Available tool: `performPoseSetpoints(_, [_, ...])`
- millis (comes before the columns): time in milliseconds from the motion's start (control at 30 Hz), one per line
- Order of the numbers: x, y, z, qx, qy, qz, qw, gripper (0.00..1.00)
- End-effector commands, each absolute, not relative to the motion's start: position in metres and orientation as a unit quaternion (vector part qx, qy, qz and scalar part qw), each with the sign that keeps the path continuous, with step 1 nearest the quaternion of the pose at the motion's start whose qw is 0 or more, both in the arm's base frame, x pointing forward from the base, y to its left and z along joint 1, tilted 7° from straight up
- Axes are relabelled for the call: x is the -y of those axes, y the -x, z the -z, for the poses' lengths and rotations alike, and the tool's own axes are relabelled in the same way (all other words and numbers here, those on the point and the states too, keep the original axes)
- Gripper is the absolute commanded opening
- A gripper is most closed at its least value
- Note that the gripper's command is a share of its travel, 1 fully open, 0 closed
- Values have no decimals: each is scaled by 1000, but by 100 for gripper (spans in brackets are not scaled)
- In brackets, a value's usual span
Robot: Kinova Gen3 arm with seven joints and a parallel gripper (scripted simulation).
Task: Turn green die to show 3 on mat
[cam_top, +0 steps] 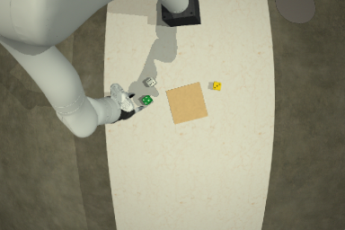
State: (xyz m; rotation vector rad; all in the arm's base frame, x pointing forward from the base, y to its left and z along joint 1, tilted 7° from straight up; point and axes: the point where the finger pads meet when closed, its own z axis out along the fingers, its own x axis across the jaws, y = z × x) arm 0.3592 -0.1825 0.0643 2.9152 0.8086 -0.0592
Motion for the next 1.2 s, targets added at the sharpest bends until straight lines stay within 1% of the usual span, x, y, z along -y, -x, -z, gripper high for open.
performPoseSetpoints(0, [183,-357,-66,-264,-963,19,54,100])
performPoseSetpoints(300, [183,-357,-65,-264,-963,19,54,100])
performPoseSetpoints(633, [188,-357,-19,-263,-963,19,54,100])
performPoseSetpoints(667, [188,-357,-19,-263,-963,19,54,87])
performPoseSetpoints(1167, [188,-357,-19,-263,-963,19,54,87])
